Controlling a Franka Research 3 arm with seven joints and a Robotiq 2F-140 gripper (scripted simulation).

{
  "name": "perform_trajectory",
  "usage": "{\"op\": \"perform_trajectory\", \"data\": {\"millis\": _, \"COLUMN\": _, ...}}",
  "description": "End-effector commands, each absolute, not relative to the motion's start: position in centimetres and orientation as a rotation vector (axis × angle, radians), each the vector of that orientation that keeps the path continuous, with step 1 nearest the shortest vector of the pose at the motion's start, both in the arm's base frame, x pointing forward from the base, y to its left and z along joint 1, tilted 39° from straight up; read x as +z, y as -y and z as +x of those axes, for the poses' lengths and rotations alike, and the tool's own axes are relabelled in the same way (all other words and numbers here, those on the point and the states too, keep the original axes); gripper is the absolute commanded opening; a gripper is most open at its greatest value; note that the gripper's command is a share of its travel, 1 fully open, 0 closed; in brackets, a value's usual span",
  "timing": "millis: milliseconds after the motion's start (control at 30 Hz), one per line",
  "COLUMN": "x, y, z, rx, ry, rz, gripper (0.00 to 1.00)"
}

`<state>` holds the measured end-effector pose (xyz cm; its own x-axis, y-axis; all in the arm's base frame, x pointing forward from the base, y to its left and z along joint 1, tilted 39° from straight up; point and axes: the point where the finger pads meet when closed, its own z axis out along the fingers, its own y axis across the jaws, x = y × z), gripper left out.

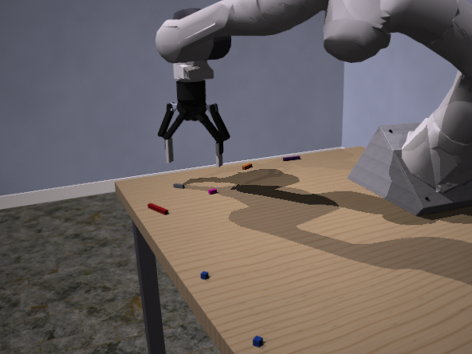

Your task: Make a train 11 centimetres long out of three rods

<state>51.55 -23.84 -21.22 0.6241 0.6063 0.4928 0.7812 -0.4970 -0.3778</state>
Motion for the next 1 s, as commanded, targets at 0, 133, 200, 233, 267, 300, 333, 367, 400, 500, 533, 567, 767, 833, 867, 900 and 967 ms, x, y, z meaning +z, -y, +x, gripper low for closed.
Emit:
{"op": "perform_trajectory", "data": {"millis": 0, "x": -21.2, "y": 23.7, "z": 51.5, "rx": -0.396, "ry": 1.08, "rz": -2.268, "gripper": 1.0}}
{"op": "perform_trajectory", "data": {"millis": 133, "x": -21.2, "y": 23.7, "z": 51.5, "rx": -0.396, "ry": 1.08, "rz": -2.268, "gripper": 1.0}}
{"op": "perform_trajectory", "data": {"millis": 200, "x": -21.2, "y": 23.7, "z": 51.5, "rx": -0.396, "ry": 1.08, "rz": -2.268, "gripper": 1.0}}
{"op": "perform_trajectory", "data": {"millis": 233, "x": -21.2, "y": 23.7, "z": 51.5, "rx": -0.396, "ry": 1.08, "rz": -2.268, "gripper": 1.0}}
{"op": "perform_trajectory", "data": {"millis": 267, "x": -21.2, "y": 23.7, "z": 51.5, "rx": -0.396, "ry": 1.08, "rz": -2.268, "gripper": 1.0}}
{"op": "perform_trajectory", "data": {"millis": 300, "x": -21.2, "y": 23.7, "z": 51.5, "rx": -0.396, "ry": 1.08, "rz": -2.268, "gripper": 1.0}}
{"op": "perform_trajectory", "data": {"millis": 333, "x": -21.2, "y": 23.7, "z": 51.5, "rx": -0.396, "ry": 1.08, "rz": -2.268, "gripper": 1.0}}
{"op": "perform_trajectory", "data": {"millis": 367, "x": -21.2, "y": 23.7, "z": 51.5, "rx": -0.396, "ry": 1.08, "rz": -2.268, "gripper": 1.0}}
{"op": "perform_trajectory", "data": {"millis": 400, "x": -21.2, "y": 23.7, "z": 51.5, "rx": -0.396, "ry": 1.08, "rz": -2.268, "gripper": 1.0}}
{"op": "perform_trajectory", "data": {"millis": 500, "x": -21.2, "y": 23.7, "z": 51.5, "rx": -0.396, "ry": 1.08, "rz": -2.268, "gripper": 1.0}}
{"op": "perform_trajectory", "data": {"millis": 533, "x": -21.2, "y": 23.7, "z": 51.5, "rx": -0.396, "ry": 1.08, "rz": -2.268, "gripper": 1.0}}
{"op": "perform_trajectory", "data": {"millis": 567, "x": -21.2, "y": 23.7, "z": 51.5, "rx": -0.396, "ry": 1.08, "rz": -2.268, "gripper": 1.0}}
{"op": "perform_trajectory", "data": {"millis": 767, "x": -21.2, "y": 23.7, "z": 51.5, "rx": -0.396, "ry": 1.08, "rz": -2.268, "gripper": 1.0}}
{"op": "perform_trajectory", "data": {"millis": 833, "x": -21.2, "y": 23.7, "z": 51.5, "rx": -0.396, "ry": 1.08, "rz": -2.268, "gripper": 1.0}}
{"op": "perform_trajectory", "data": {"millis": 867, "x": -21.2, "y": 23.7, "z": 51.6, "rx": -0.4, "ry": 1.09, "rz": -2.264, "gripper": 1.0}}
{"op": "perform_trajectory", "data": {"millis": 900, "x": -20.8, "y": 23.2, "z": 52.1, "rx": -0.42, "ry": 1.149, "rz": -2.24, "gripper": 1.0}}
{"op": "perform_trajectory", "data": {"millis": 967, "x": -20.0, "y": 22.2, "z": 53.3, "rx": -0.472, "ry": 1.297, "rz": -2.173, "gripper": 1.0}}
